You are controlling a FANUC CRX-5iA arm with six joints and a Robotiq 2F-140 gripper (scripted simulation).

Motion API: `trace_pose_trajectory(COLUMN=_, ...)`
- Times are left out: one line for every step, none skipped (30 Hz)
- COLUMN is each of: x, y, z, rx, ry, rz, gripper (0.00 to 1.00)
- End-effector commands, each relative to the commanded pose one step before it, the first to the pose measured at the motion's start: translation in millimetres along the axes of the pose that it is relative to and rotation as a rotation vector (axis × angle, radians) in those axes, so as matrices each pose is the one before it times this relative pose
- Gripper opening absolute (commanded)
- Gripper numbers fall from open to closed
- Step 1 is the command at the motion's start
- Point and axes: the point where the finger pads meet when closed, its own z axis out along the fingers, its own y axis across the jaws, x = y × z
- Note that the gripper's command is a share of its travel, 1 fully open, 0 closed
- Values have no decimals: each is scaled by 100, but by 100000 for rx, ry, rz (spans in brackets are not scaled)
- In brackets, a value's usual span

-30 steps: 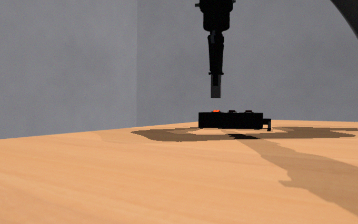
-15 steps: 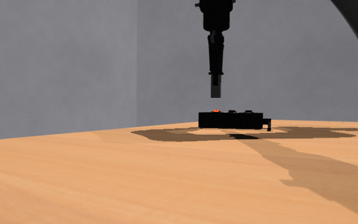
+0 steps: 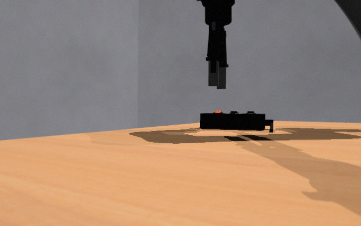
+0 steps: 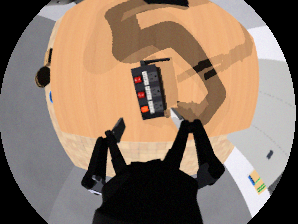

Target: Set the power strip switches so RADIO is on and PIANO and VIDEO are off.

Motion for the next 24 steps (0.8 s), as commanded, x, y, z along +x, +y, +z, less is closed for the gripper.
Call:
trace_pose_trajectory(x=-16, y=1, z=-1489, rx=6, ry=-21, rz=4, gripper=100)
trace_pose_trajectory(x=0, y=0, z=-515, rx=0, ry=0, rz=0, gripper=100)
trace_pose_trajectory(x=0, y=0, z=-524, rx=0, ry=0, rz=0, gripper=100)
trace_pose_trajectory(x=0, y=0, z=-523, rx=0, ry=0, rz=0, gripper=100)
trace_pose_trajectory(x=0, y=0, z=-513, rx=0, ry=0, rz=0, gripper=100)
trace_pose_trajectory(x=0, y=0, z=-495, rx=0, ry=0, rz=0, gripper=100)
trace_pose_trajectory(x=0, y=0, z=0, rx=0, ry=0, rz=0, gripper=100)
trace_pose_trajectory(x=0, y=0, z=0, rx=0, ry=0, rz=0, gripper=100)
trace_pose_trajectory(x=0, y=0, z=-467, rx=0, ry=0, rz=0, gripper=100)
trace_pose_trajectory(x=0, y=0, z=-433, rx=0, ry=0, rz=0, gripper=100)
trace_pose_trajectory(x=0, y=0, z=-391, rx=0, ry=0, rz=0, gripper=100)
trace_pose_trajectory(x=0, y=0, z=-344, rx=0, ry=0, rz=0, gripper=100)
trace_pose_trajectory(x=-1, y=0, z=-294, rx=1, ry=0, rz=0, gripper=100)
trace_pose_trajectory(x=1, y=0, z=-241, rx=-1, ry=0, rz=-1, gripper=100)
trace_pose_trajectory(x=-1, y=0, z=-187, rx=1, ry=0, rz=0, gripper=100)
trace_pose_trajectory(x=0, y=0, z=-136, rx=0, ry=0, rz=0, gripper=100)
trace_pose_trajectory(x=0, y=0, z=-89, rx=0, ry=0, rz=0, gripper=100)
trace_pose_trajectory(x=0, y=0, z=-49, rx=0, ry=0, rz=0, gripper=100)
trace_pose_trajectory(x=0, y=0, z=-19, rx=0, ry=0, rz=0, gripper=100)
trace_pose_trajectory(x=0, y=0, z=-3, rx=0, ry=0, rz=0, gripper=100)
trace_pose_trajectory(x=0, y=0, z=0, rx=0, ry=0, rz=0, gripper=100)
trace_pose_trajectory(x=0, y=0, z=0, rx=0, ry=0, rz=0, gripper=100)
trace_pose_trajectory(x=0, y=0, z=0, rx=0, ry=0, rz=0, gripper=100)
trace_pose_trajectory(x=0, y=0, z=0, rx=0, ry=0, rz=0, gripper=100)
